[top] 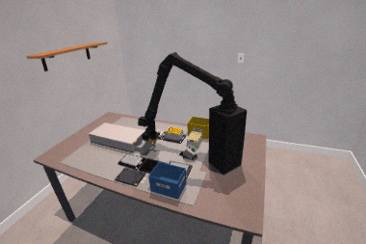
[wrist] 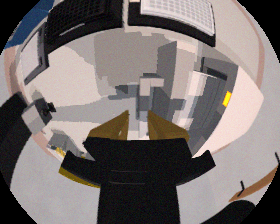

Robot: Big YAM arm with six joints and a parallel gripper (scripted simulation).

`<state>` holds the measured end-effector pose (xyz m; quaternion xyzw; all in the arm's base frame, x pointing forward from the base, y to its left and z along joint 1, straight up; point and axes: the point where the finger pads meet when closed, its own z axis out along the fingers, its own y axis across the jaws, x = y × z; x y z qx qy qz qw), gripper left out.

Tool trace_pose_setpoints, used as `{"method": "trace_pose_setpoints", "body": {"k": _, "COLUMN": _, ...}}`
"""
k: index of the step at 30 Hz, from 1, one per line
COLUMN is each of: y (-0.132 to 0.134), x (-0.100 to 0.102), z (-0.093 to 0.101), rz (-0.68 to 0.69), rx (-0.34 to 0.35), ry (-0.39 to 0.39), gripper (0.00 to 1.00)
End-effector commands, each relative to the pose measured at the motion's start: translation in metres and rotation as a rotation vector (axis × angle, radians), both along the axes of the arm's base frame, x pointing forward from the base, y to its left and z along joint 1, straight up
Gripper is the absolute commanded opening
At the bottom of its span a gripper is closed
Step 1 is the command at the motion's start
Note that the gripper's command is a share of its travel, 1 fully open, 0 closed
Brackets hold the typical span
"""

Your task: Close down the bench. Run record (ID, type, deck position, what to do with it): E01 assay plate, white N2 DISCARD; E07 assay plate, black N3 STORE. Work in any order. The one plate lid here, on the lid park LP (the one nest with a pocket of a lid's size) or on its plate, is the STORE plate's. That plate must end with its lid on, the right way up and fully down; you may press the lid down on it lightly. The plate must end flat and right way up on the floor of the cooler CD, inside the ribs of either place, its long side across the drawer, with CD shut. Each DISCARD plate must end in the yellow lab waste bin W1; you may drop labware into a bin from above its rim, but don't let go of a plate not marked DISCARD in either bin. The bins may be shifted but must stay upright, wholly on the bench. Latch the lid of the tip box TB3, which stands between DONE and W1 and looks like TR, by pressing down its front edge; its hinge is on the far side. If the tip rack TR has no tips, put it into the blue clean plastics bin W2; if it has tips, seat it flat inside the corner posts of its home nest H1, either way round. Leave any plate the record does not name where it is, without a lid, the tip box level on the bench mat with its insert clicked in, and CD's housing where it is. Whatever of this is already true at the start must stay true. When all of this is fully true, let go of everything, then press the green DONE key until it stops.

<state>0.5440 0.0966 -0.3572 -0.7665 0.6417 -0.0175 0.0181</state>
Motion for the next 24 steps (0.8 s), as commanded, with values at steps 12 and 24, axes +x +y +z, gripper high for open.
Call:
{"method": "trace_pose_setpoints", "body": {"k": 12, "y": -0.008, "x": -0.034, "z": -0.003, "rz": -0.018, "rx": -0.006, "ry": 0.035, "gripper": 0.30}}
{"method": "trace_pose_setpoints", "body": {"k": 24, "y": -0.011, "x": -0.053, "z": -0.011, "rz": -0.018, "rx": -0.012, "ry": 0.065, "gripper": 0.30}}
